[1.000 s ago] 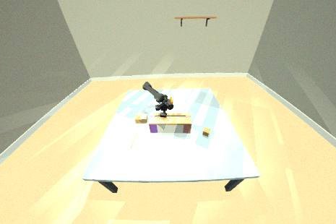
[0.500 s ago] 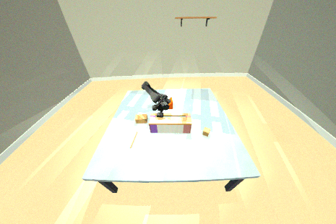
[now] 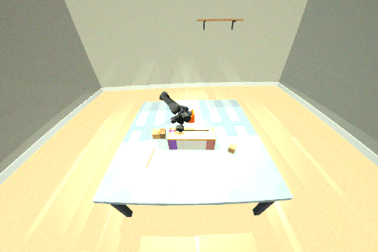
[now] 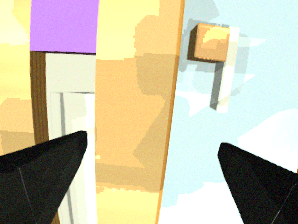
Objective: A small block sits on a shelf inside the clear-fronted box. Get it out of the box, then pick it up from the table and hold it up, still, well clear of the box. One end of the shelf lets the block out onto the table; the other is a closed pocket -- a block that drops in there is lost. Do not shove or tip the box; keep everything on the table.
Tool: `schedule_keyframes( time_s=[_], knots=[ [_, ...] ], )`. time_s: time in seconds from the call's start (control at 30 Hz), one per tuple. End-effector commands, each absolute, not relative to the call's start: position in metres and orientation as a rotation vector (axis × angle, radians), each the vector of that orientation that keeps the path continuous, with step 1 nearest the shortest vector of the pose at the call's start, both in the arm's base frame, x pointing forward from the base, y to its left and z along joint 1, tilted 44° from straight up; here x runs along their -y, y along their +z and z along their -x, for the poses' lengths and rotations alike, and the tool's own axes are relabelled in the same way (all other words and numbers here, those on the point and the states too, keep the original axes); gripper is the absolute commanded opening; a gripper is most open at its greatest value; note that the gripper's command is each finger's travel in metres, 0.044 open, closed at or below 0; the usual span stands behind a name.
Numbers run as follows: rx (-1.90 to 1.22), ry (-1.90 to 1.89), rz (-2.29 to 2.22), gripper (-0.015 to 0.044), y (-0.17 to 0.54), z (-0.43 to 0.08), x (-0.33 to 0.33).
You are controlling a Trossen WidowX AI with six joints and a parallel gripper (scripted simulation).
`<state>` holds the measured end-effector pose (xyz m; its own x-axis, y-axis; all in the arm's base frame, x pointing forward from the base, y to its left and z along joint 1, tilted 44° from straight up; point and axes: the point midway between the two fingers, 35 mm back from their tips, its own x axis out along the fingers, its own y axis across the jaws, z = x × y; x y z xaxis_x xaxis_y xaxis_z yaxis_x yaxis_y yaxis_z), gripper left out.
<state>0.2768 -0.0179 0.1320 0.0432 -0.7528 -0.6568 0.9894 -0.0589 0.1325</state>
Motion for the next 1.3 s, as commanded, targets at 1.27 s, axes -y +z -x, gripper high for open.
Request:
schedule_keyframes(
  time_s=[1.27],
  knots=[
    [-1.392,-0.144,1.134,0.0285,0.177,-0.258,-0.018]
  ],
)
